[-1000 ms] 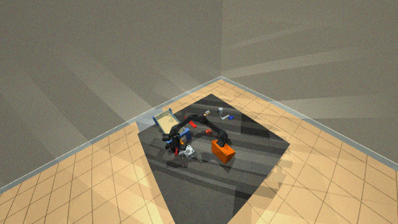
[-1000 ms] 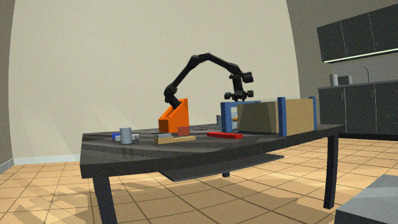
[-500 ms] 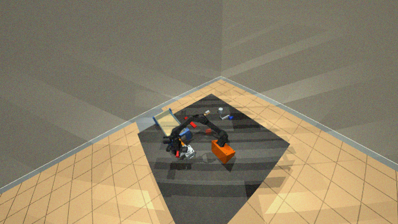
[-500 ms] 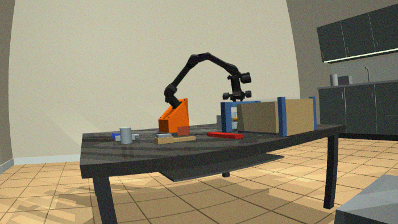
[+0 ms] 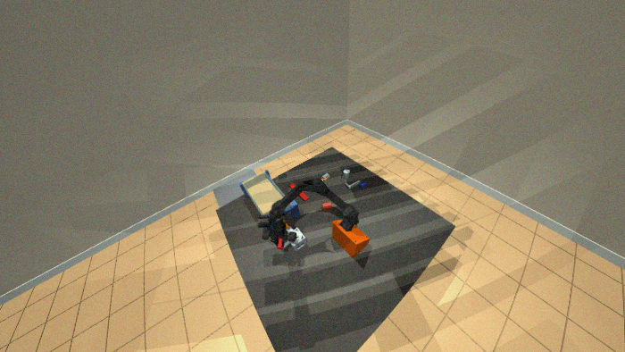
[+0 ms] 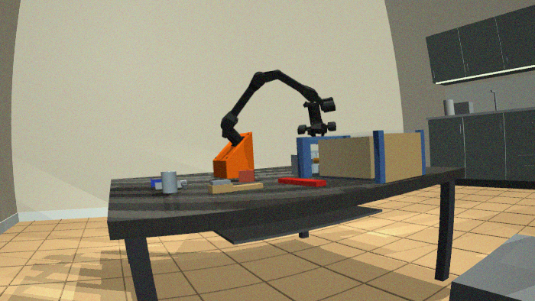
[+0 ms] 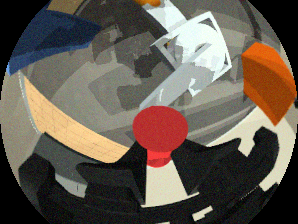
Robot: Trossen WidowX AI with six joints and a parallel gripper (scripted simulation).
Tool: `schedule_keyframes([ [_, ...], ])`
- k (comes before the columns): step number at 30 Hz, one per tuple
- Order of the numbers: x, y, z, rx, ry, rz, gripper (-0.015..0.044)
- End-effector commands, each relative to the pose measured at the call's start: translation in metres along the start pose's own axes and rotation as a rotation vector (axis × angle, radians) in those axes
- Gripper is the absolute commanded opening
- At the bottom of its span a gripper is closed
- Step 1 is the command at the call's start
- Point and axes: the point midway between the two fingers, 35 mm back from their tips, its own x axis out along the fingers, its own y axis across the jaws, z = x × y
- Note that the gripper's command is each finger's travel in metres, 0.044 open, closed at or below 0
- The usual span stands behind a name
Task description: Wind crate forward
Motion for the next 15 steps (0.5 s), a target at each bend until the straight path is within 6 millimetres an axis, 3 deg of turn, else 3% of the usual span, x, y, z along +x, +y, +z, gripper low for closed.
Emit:
schedule_keyframes([
  [1,0.005,-0.021,-0.014,-0.017,0.017,-0.047,0.0000],
  [15,0.007,-0.037,-0.020,-0.018,0.018,-0.048,0.0000],
])
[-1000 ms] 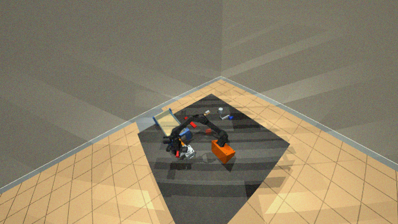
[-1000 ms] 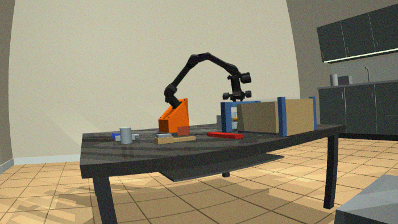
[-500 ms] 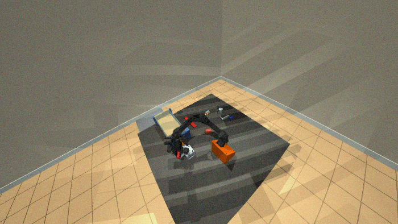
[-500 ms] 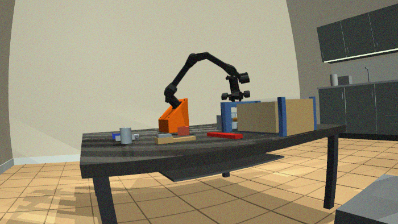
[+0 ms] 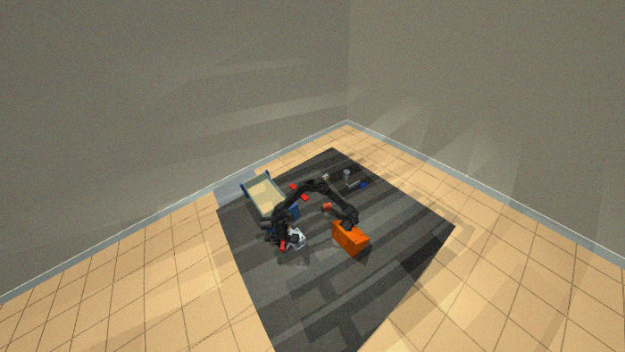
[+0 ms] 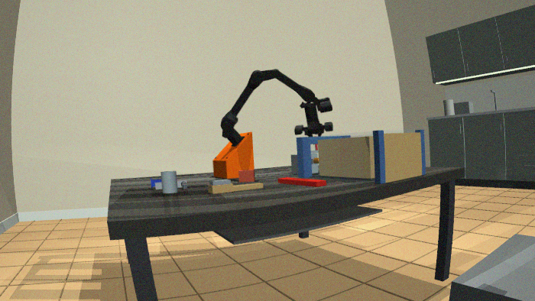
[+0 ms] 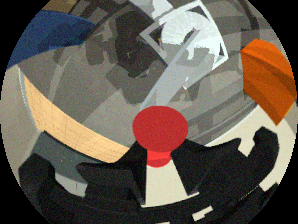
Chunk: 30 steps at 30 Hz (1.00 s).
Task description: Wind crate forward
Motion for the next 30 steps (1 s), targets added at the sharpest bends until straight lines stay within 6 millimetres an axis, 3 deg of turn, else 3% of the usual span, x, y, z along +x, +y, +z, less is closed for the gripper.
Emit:
schedule_keyframes([
  [1,0.003,-0.022,-0.010,-0.008,0.011,-0.051,0.0000],
  [30,0.004,-0.058,-0.013,-0.009,0.011,-0.053,0.0000],
])
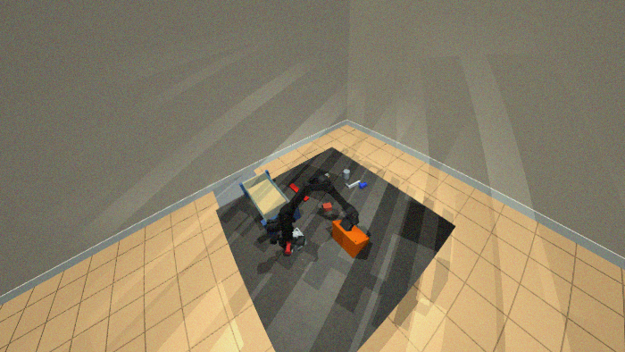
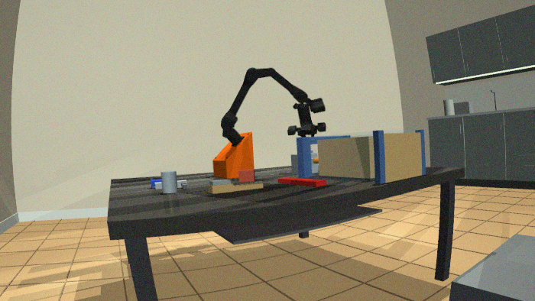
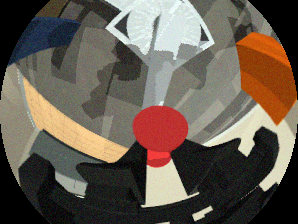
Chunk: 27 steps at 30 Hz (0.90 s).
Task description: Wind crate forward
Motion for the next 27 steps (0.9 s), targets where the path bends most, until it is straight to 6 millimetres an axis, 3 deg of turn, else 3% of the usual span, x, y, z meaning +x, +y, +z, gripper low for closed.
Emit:
schedule_keyframes([
  [1,0.001,-0.023,-0.001,0.000,-0.002,-0.050,0.0000],
  [27,-0.004,-0.054,0.006,0.000,-0.002,-0.053,0.0000],
])
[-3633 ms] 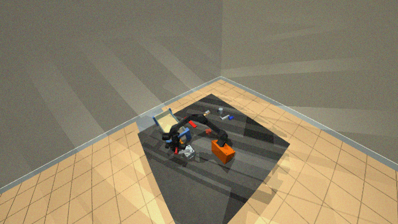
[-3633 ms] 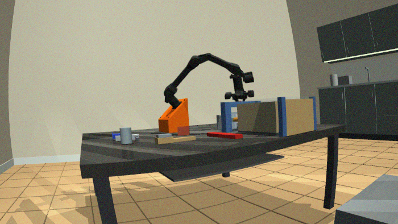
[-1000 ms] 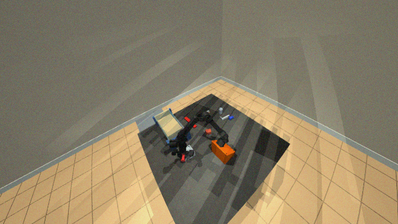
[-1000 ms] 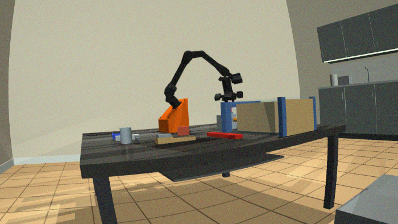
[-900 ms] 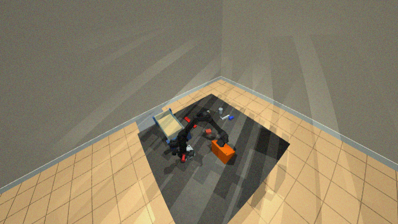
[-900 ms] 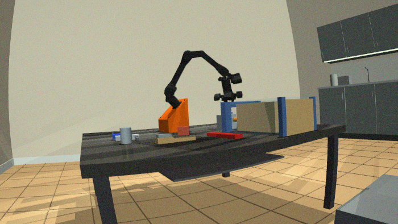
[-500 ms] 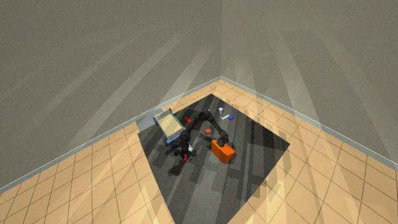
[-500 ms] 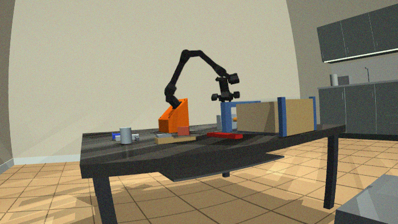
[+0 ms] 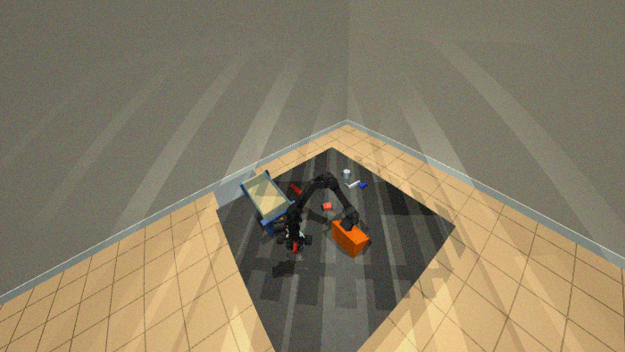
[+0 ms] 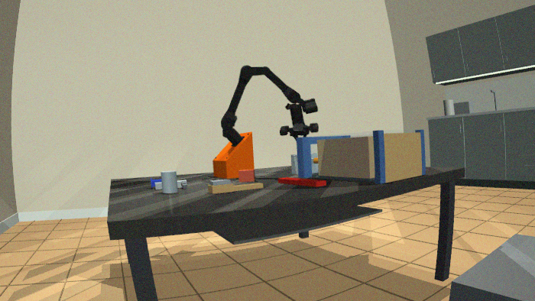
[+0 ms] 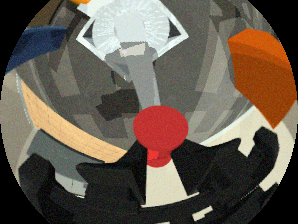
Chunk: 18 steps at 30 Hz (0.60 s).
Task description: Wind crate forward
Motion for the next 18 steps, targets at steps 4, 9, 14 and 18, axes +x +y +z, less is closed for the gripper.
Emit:
schedule_keyframes([
  [4,-0.002,-0.020,0.007,0.011,-0.011,-0.033,0.0000],
  [9,-0.003,-0.025,0.009,0.011,-0.011,-0.033,0.0000],
  [14,-0.005,-0.031,0.012,0.011,-0.011,-0.033,0.0000],
  [18,-0.006,-0.035,0.015,0.011,-0.012,-0.034,0.0000],
])
